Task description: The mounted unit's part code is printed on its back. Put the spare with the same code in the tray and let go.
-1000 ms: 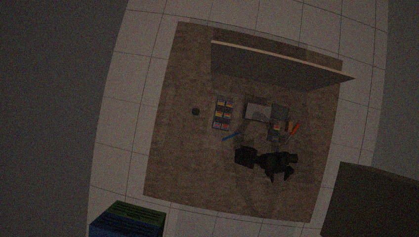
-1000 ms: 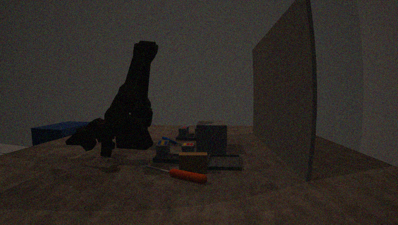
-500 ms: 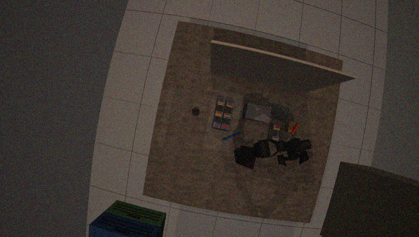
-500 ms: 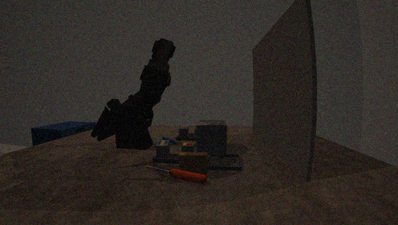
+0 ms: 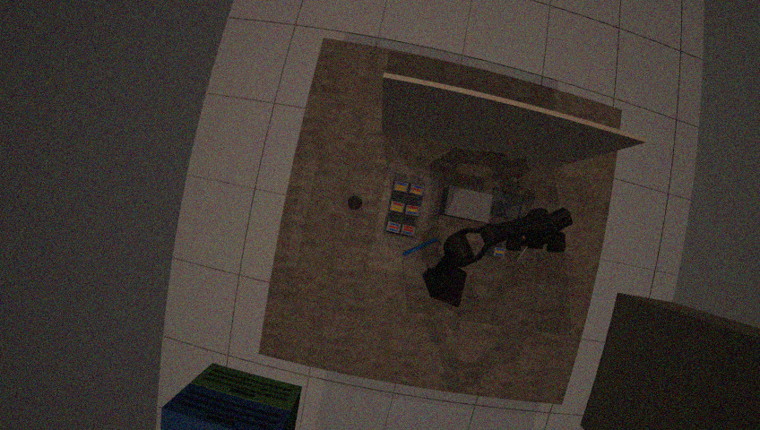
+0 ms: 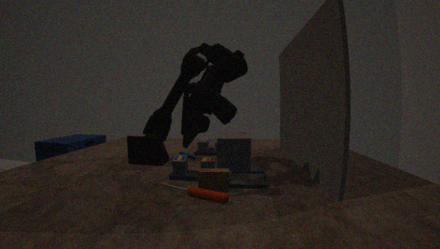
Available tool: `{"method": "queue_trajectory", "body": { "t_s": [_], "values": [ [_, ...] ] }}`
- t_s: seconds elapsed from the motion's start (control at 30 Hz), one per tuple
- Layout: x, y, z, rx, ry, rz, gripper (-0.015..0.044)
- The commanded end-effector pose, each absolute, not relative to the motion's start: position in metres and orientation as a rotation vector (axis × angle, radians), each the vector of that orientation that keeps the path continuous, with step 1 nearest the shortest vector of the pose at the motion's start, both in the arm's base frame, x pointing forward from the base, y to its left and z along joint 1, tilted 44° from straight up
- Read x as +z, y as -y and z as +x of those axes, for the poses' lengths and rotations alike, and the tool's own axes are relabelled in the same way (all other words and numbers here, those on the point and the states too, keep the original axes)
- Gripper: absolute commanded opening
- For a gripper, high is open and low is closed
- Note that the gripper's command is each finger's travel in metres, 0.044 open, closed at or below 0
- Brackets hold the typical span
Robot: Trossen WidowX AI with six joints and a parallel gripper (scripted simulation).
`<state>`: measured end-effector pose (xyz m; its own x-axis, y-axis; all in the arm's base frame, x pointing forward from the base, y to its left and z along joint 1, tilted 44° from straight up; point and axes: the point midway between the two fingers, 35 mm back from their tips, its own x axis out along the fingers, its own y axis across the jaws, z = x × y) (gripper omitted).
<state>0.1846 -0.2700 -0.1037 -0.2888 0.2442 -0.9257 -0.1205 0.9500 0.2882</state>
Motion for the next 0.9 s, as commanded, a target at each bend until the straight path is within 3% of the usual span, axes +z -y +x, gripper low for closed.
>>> {"method": "queue_trajectory", "body": {
  "t_s": [0.0,0.27,0.67,0.87],
  "values": [
    [-0.070,0.252,0.234,0.338,-1.726,0.211,0.0440],
    [-0.001,0.203,0.313,0.374,-1.564,0.381,0.0440],
    [0.089,0.123,0.370,0.525,-1.428,0.639,0.0440],
    [0.091,0.121,0.371,0.528,-1.426,0.645,0.0440]
  ]
}}
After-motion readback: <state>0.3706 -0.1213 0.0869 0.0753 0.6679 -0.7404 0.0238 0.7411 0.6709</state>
